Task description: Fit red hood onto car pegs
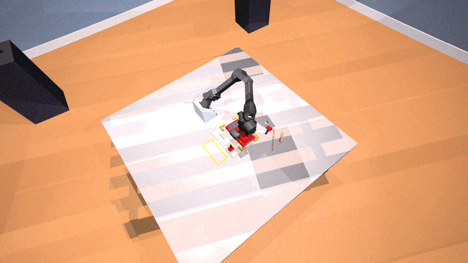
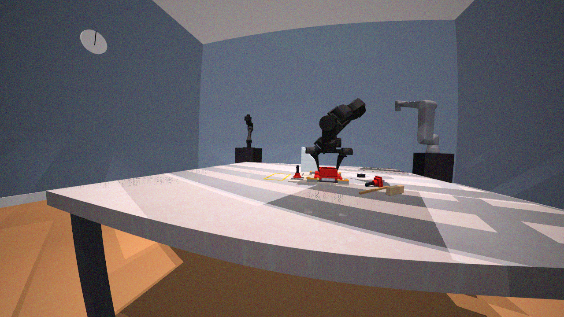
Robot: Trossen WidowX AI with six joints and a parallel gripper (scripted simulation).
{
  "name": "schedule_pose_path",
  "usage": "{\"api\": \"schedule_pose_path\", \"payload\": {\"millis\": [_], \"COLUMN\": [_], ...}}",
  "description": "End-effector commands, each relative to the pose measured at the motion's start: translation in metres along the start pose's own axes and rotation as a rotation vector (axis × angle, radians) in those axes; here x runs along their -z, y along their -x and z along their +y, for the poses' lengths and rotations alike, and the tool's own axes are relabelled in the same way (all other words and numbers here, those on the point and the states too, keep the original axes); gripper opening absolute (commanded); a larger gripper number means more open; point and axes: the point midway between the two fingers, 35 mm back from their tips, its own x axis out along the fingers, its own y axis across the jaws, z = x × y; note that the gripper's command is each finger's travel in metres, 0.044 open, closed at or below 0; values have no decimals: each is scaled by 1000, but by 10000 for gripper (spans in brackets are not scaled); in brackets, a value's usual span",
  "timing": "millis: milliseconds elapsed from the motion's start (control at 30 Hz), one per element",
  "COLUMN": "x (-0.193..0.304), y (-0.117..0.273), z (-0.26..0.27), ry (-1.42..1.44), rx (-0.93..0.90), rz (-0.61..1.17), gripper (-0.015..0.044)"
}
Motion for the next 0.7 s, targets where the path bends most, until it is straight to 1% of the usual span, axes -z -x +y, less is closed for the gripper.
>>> {"api": "schedule_pose_path", "payload": {"millis": [0,300,400,467,667], "x": [0,0,0,-1,0], "y": [0,0,2,12,69], "z": [0,0,0,-1,-1], "ry": [0,0,0,0,-1], "rx": [0,0,0,2,2], "rz": [0,0,0,-1,-4], "gripper": [210,440,440,440,440]}}
